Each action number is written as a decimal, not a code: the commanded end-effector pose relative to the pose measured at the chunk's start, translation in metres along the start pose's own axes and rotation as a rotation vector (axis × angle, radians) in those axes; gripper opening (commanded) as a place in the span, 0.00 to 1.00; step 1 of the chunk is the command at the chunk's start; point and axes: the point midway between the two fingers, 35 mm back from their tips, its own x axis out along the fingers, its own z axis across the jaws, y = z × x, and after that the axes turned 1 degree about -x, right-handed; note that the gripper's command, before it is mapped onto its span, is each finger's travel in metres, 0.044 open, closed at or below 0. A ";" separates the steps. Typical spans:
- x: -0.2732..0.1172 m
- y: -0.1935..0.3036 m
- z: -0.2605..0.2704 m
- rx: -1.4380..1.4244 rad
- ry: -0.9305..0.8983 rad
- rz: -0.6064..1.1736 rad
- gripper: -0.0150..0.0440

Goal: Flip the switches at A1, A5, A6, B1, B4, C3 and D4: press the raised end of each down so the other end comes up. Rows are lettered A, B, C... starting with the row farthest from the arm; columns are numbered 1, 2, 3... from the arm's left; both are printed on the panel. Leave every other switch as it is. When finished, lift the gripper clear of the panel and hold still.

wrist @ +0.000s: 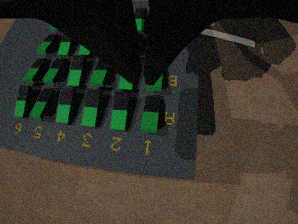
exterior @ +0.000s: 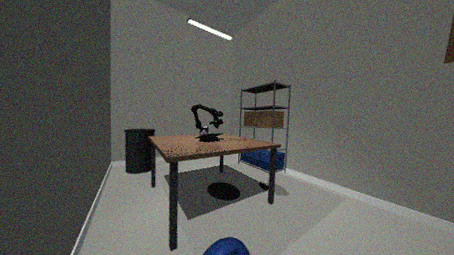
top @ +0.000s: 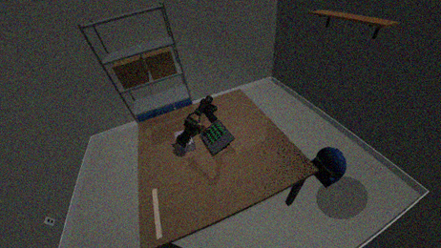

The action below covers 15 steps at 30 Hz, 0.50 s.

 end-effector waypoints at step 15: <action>0.044 -0.006 0.000 0.003 0.002 0.015 0.25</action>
